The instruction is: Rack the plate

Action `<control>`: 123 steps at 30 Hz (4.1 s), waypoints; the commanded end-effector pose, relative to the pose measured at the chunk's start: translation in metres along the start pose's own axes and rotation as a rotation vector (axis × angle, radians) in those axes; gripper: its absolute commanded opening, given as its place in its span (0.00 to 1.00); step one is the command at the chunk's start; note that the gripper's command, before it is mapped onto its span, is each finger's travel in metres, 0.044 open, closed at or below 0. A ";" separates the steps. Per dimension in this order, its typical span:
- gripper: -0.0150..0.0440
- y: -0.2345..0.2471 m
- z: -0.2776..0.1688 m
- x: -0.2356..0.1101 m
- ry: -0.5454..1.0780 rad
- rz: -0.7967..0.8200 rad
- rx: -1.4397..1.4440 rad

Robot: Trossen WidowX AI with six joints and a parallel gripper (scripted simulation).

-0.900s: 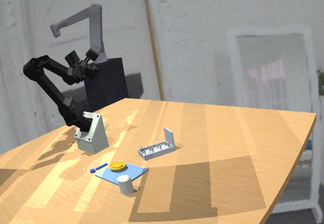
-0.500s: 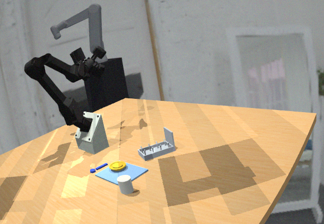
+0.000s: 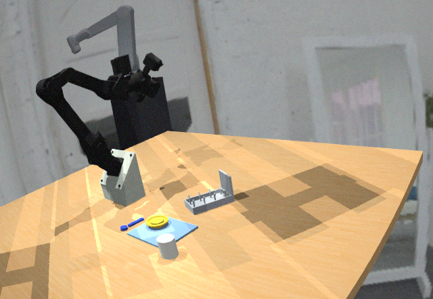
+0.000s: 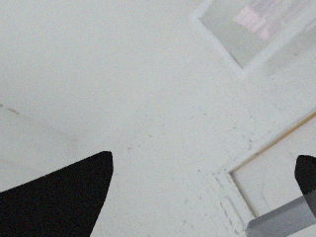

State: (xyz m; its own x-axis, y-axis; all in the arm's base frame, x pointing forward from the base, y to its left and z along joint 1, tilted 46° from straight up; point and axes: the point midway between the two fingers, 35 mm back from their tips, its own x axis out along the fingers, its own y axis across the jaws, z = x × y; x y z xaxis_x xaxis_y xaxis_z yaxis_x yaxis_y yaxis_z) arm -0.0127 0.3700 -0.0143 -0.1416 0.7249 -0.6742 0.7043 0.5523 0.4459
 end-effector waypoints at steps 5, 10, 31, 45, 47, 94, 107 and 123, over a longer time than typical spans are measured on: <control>0.93 0.040 0.050 -0.011 -0.162 0.061 -0.047; 0.93 0.055 0.078 -0.023 -0.236 0.072 -0.034; 0.93 0.095 0.213 -0.103 -0.745 -0.074 -0.241; 0.93 0.082 0.287 -0.190 -0.996 -0.400 -0.339; 0.93 0.078 0.295 -0.203 -1.018 -0.458 -0.350; 0.93 -0.027 0.346 -0.418 -0.762 -1.438 -0.405; 0.93 -0.042 0.361 -0.419 -0.762 -1.438 -0.406; 0.93 -0.062 0.376 -0.421 -0.763 -1.442 -0.404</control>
State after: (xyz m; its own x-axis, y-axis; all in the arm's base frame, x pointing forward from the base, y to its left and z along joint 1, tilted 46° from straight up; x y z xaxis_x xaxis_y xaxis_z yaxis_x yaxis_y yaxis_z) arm 0.2676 -0.1212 0.0244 -0.0323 -0.7140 -0.6994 0.0883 0.6950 -0.7135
